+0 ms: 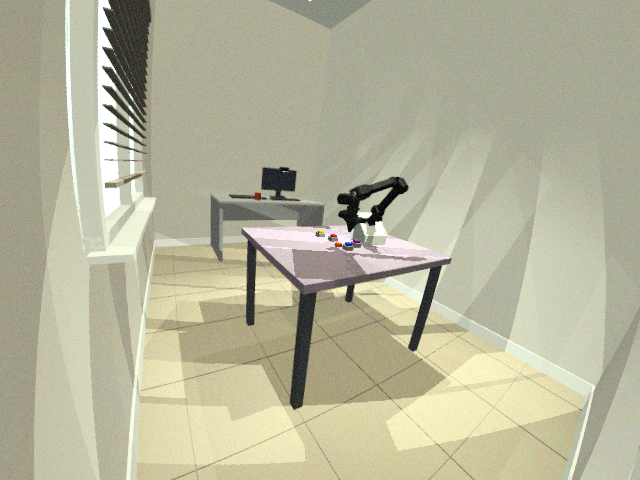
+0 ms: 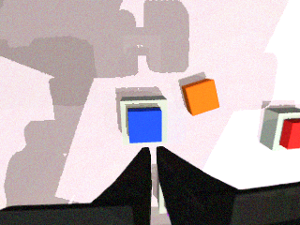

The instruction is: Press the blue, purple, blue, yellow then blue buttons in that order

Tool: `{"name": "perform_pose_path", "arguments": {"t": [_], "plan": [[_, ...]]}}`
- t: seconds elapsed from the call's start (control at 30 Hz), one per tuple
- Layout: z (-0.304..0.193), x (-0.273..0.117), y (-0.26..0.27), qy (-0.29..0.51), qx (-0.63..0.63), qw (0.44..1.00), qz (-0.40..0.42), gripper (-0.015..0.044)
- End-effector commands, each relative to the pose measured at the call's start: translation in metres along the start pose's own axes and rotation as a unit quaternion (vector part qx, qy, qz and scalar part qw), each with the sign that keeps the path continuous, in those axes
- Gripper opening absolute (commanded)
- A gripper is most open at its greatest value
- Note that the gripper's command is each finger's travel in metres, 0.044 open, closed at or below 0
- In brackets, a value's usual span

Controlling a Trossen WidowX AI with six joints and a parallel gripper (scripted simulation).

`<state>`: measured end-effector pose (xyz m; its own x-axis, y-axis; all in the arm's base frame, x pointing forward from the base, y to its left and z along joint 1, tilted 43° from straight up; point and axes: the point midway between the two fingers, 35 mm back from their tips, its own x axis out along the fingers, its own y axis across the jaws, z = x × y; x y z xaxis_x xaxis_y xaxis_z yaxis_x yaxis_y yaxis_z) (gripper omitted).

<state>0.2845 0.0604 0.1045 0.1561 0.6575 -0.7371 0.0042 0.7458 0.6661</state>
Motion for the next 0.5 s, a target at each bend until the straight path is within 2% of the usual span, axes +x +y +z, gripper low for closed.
{"name": "perform_pose_path", "arguments": {"t": [0.0, 0.47], "plan": [[-0.007, 0.038, 0.002, 0.012, 0.006, 1.0, 0.003, 0.002], [-0.007, 0.056, 0.002, 0.012, 0.006, 1.0, 0.003, 0.002]]}}
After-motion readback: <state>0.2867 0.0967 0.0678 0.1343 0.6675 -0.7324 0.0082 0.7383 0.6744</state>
